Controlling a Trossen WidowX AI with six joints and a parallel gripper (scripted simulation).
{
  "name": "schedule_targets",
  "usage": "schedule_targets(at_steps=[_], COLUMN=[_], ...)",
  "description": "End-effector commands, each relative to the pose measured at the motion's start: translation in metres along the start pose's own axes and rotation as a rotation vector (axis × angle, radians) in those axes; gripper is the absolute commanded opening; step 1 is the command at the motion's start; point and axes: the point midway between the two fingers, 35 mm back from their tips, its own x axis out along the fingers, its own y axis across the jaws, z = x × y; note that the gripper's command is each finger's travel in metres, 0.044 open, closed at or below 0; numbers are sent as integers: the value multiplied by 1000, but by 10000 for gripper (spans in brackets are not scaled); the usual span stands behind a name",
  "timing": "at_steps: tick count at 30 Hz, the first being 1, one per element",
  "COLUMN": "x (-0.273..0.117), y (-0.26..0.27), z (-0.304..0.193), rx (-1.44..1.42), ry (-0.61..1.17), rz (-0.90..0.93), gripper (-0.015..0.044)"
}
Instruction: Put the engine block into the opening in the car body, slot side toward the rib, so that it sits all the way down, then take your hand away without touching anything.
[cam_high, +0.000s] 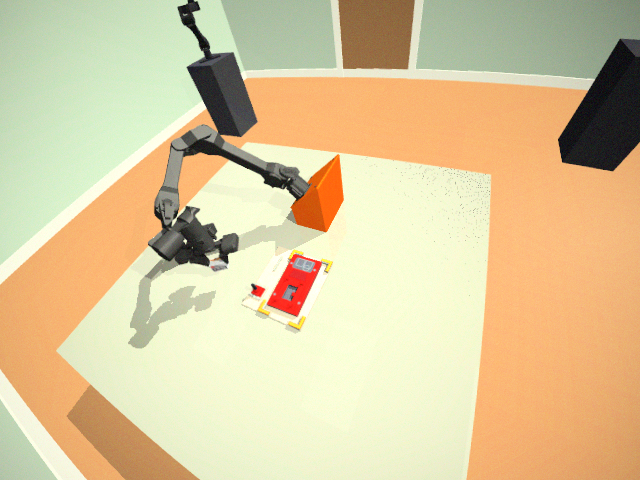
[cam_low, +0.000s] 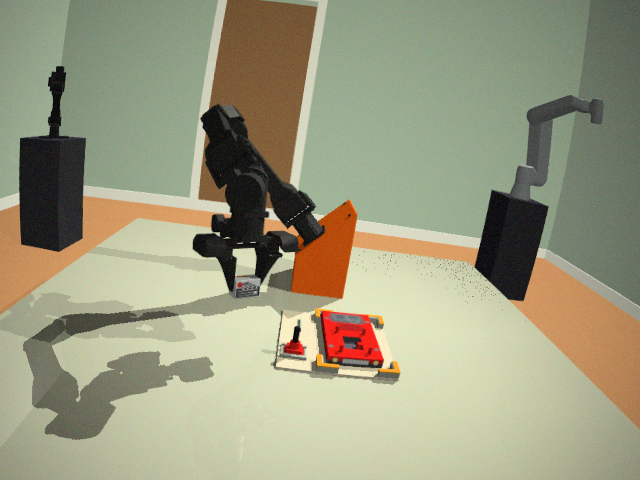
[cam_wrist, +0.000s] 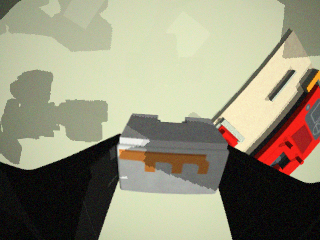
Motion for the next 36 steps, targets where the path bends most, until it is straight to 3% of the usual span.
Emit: schedule_targets(at_steps=[1,19,29,36], x=[0,7,7,23], y=[-1,0,0,1], z=[4,22,23,28], rx=[-2,-6,-8,-10], ry=[74,639,673,795], rz=[-9,-4,2,3], gripper=[0,0,0,0])
